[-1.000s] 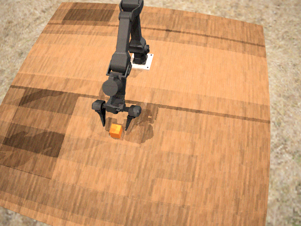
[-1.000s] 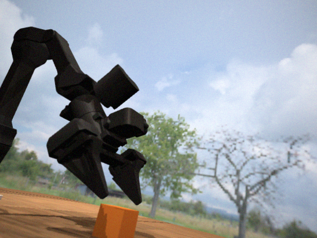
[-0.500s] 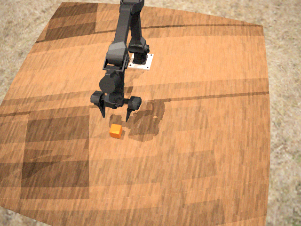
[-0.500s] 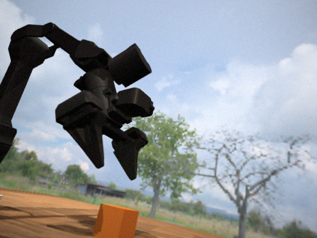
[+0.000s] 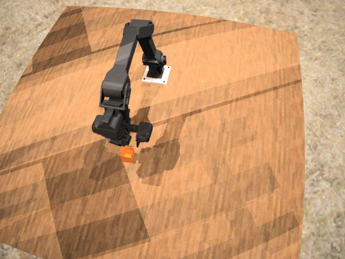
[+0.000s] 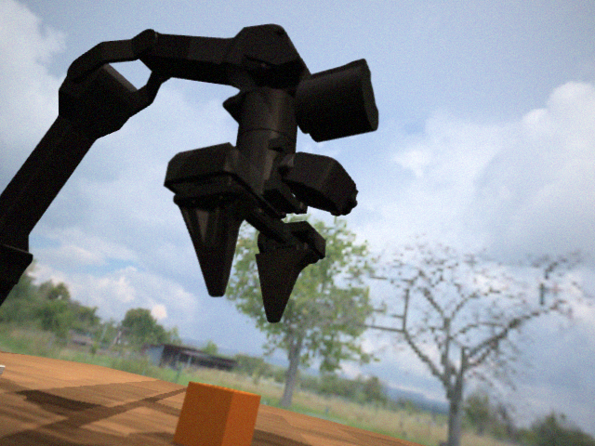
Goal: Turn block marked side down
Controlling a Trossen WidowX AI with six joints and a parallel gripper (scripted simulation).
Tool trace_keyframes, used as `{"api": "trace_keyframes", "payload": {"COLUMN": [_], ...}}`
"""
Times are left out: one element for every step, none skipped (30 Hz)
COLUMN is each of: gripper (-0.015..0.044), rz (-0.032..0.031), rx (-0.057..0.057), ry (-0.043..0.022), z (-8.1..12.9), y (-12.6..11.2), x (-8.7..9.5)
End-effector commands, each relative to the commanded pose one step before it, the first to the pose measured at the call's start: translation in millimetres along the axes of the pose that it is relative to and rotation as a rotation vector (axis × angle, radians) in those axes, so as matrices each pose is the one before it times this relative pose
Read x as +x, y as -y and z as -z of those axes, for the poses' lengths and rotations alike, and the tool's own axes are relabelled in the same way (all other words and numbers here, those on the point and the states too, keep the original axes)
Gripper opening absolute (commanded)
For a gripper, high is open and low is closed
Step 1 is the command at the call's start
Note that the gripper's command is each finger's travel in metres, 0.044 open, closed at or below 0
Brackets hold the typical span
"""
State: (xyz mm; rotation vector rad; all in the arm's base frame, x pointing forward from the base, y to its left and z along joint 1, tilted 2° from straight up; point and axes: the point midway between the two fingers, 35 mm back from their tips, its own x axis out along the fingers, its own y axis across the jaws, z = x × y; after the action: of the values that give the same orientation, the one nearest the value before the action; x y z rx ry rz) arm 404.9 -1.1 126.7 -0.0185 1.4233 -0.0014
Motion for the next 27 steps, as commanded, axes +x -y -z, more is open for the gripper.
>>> {"api": "trace_keyframes", "payload": {"gripper": [0.0440,0.0440,0.0440,0.0440,0.0440,0.0440,0.0440,0.0440,0.0440,0.0440,0.0440,0.0440,0.0440,0.0440,0.0440,0.0440,0.0440,0.0440,0.0440,0.0440,0.0440,0.0440,0.0440,0.0440,0.0440,0.0440,0.0440], "rz": [0.00499,0.00013,0.00004,0.00000,0.00000,0.00000,0.00000,0.00001,0.00004,0.00006,0.00006,0.00004,0.00001,0.00000,0.00000,0.00000,0.00000,0.00000,0.00000,0.00000,0.00000,0.00000,-0.00001,-0.00004,-0.00007,-0.00008,-0.00008], "rx": [0.0043,0.0000,0.0000,0.0000,0.0000,0.0000,0.0000,0.0000,0.0000,0.0000,0.0000,0.0000,0.0000,0.0000,0.0000,0.0000,0.0000,0.0000,0.0000,0.0000,0.0000,0.0000,0.0000,0.0000,0.0000,0.0000,0.0000], "ry": [-0.12277,-0.01426,-0.00475,0.00000,0.00000,0.00000,0.00000,0.00001,0.00002,0.00001,-0.00002,-0.00003,-0.00001,0.00000,0.00000,0.00000,0.00000,0.00001,0.00001,0.00000,0.00000,0.00000,-0.00001,-0.00003,-0.00004,-0.00005,-0.00006], "z": [-3.45,0.03,0.02,0.00,0.00,0.00,0.00,-0.08,-0.14,0.08,0.47,0.47,0.19,0.00,0.00,0.00,-0.05,-0.12,-0.09,0.00,0.01,0.00,-0.01,-0.03,-0.05,-0.05,-0.05], "y": [-0.14,-0.05,-0.02,0.00,0.00,0.00,0.00,0.12,0.35,0.59,0.59,0.35,0.12,0.00,0.00,0.00,-0.02,-0.07,-0.11,-0.07,-0.02,0.00,0.00,-0.01,-0.01,-0.01,-0.01], "x": [-5.65,-0.50,-0.16,0.00,0.00,0.00,0.00,1.94,5.82,9.73,9.74,5.84,1.95,0.00,0.00,0.00,1.20,3.60,5.39,3.59,1.20,0.00,0.27,0.82,1.37,1.65,1.65]}}
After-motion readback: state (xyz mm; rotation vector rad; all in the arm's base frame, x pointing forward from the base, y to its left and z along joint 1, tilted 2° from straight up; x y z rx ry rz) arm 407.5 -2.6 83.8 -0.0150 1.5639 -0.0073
